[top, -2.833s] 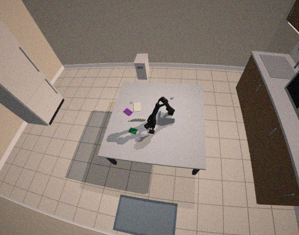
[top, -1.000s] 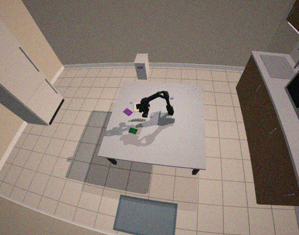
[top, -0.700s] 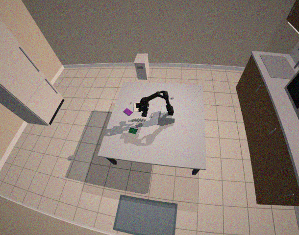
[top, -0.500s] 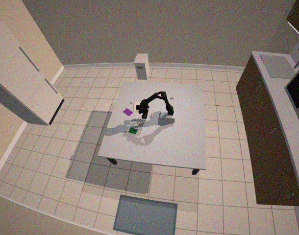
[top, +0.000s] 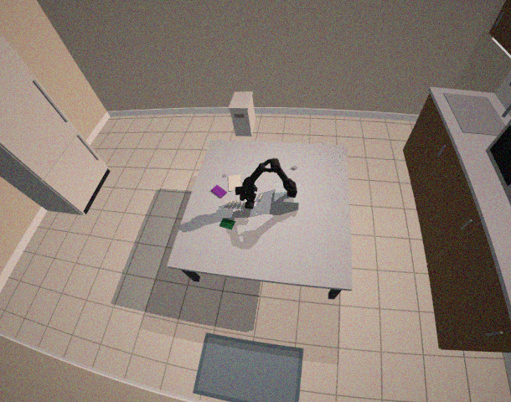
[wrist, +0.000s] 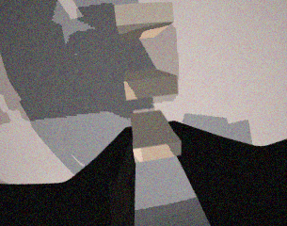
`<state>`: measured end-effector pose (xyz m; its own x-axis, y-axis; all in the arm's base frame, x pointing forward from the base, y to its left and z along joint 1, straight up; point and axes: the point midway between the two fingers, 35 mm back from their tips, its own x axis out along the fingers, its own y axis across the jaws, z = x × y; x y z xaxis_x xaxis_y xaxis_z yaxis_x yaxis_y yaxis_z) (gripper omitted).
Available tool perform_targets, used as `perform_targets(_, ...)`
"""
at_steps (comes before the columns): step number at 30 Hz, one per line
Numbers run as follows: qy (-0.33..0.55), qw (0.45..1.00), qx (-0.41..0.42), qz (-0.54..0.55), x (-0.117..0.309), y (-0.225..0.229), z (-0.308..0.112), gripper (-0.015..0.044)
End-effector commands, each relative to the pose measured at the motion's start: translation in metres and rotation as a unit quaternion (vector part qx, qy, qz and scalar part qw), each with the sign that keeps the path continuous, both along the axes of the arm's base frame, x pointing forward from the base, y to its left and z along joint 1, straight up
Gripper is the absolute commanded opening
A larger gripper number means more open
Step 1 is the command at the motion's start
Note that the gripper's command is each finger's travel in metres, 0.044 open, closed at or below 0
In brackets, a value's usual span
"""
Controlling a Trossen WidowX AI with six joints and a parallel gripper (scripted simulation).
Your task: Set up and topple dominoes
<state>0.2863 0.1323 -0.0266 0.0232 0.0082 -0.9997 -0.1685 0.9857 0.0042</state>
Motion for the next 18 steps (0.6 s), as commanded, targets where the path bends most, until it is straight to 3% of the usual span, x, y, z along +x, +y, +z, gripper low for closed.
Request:
perform_targets(1, 0.001, 1.0, -0.001, 0.003, -0.0016, -0.0008, -0.0034, 0.0107)
perform_targets(8, 0.001, 1.0, -0.001, 0.003, -0.0016, -0.0008, -0.0034, 0.0107)
perform_targets(18, 0.001, 1.0, -0.001, 0.003, -0.0016, -0.0008, -0.0034, 0.037)
